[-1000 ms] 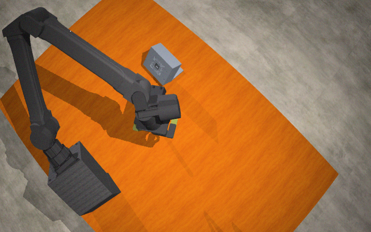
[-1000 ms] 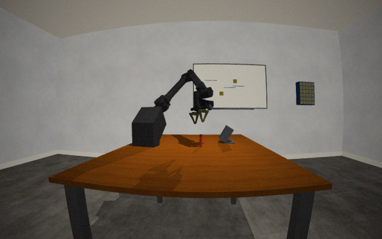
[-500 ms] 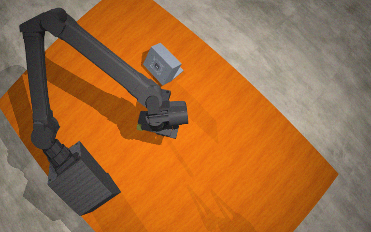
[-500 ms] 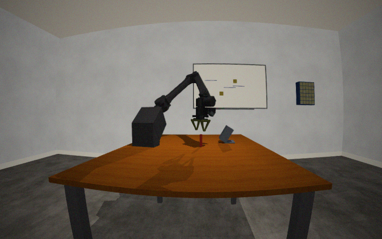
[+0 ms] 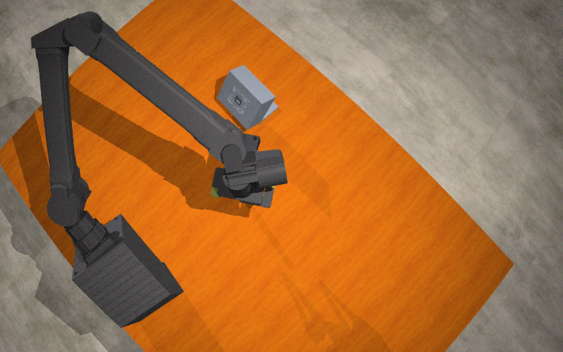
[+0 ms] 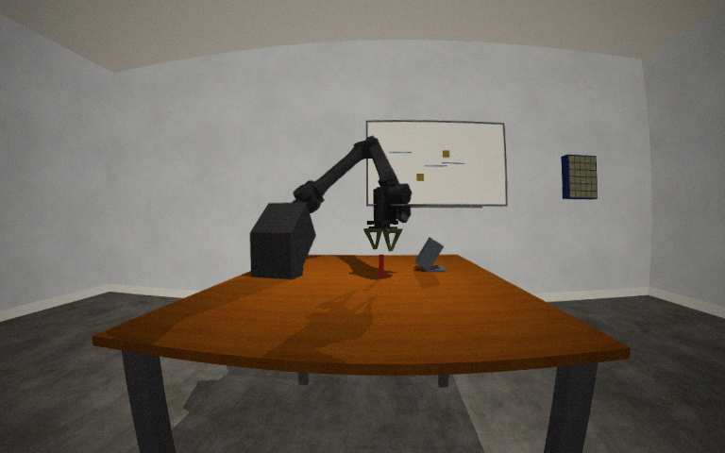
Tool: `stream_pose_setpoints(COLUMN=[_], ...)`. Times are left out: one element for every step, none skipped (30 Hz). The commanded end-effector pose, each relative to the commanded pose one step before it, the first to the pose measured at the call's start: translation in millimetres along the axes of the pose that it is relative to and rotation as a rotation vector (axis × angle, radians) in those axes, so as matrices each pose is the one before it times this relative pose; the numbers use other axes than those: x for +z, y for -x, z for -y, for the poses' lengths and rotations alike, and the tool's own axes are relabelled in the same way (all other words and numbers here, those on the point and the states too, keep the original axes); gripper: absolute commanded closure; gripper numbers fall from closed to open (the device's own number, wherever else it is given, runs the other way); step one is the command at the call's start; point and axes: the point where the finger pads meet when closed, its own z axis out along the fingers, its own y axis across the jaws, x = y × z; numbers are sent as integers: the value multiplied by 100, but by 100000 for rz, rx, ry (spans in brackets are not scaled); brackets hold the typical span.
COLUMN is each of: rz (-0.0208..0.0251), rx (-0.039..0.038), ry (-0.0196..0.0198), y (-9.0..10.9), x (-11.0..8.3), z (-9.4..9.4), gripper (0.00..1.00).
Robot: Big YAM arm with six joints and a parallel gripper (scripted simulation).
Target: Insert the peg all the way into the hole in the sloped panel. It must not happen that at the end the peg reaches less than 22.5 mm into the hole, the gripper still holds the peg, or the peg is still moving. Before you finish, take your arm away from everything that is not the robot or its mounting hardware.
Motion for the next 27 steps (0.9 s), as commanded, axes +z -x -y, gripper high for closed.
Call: stream_pose_setpoints(rz=[-305, 1, 1, 0, 0, 1, 1, 1, 1, 1, 1, 1, 1, 1, 1, 1, 0, 1, 1, 0, 0, 0, 0, 0, 0, 0, 0], rx=[1554, 1, 1, 0, 0, 1, 1, 1, 1, 1, 1, 1, 1, 1, 1, 1, 1, 1, 1, 1, 0, 0, 1, 0, 0, 0, 1], ry=[965, 2, 2, 0, 0, 3, 3, 2, 2, 2, 3, 3, 2, 2, 2, 2, 2, 2, 2, 1, 0, 0, 1, 1, 1, 1, 1], y=[-242, -15, -16, 0, 0, -17, -15, -13, -10, -9, -9, -9, -8, -8, -7, -7, -7, -9, -9, -8, 0, 0, -5, -4, -3, -3, -5], x=[1046, 140, 136, 0, 0, 146, 144, 138, 131, 122, 145, 146, 135, 123, 110, 98, 86, 101, 94, 81, 0, 0, 57, 47, 43, 40, 59], z=[-259, -19, -20, 0, 0, -18, -15, -13, -11, -10, -13, -13, -13, -13, -13, -12, -10, -12, -11, -9, 0, 0, -6, -4, -4, -5, -9], gripper=[0, 0, 0, 0, 0, 0, 0, 0, 0, 0, 0, 0, 0, 0, 0, 0, 0, 0, 0, 0, 0, 0, 0, 0, 0, 0, 0])
